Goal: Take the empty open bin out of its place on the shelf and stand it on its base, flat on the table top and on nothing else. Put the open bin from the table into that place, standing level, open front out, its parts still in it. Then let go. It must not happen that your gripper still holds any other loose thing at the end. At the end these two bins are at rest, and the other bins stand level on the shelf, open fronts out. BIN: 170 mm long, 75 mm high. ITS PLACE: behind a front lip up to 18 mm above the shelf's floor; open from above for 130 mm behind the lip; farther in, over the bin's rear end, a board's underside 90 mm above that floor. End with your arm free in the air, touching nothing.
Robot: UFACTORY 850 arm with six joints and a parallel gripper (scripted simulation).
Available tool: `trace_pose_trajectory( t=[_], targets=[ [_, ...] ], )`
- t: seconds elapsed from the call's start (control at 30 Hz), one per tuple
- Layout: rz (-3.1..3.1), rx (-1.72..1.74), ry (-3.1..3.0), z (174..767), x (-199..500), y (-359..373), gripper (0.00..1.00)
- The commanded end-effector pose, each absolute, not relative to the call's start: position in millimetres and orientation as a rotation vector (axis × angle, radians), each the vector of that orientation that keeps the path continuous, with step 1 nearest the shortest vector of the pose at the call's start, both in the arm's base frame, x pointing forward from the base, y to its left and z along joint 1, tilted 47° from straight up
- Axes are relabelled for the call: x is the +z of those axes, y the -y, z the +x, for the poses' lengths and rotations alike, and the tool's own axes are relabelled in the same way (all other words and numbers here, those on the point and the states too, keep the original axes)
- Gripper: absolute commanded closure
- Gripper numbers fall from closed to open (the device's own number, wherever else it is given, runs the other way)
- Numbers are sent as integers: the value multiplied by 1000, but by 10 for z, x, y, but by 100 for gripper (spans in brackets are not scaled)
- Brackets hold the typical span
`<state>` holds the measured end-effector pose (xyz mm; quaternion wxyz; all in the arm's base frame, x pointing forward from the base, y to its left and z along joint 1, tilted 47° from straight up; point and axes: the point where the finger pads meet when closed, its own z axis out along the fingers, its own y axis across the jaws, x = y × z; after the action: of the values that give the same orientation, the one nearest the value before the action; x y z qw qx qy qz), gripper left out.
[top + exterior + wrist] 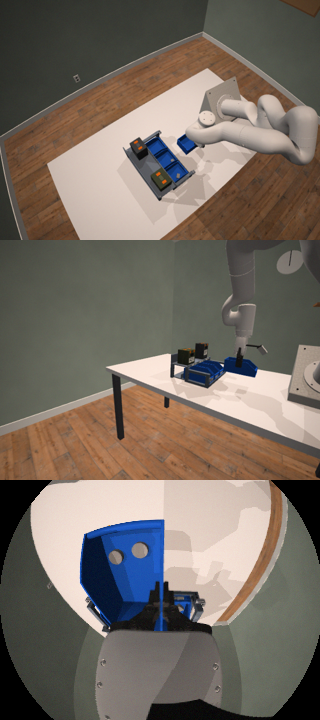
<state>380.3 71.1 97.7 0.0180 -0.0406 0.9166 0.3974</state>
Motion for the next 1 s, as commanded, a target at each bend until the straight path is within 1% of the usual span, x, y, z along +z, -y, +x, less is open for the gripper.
trace_pose_trajectory(
  t=[0.0,0.4,0.97],
  targets=[
    [-125,1233,-2846,3810,974,-703,100],
    [-125,1233,-2846,3810,937,-742,100],
    [-125,1233,-2846,3811,673,-1018,100]
  ],
)
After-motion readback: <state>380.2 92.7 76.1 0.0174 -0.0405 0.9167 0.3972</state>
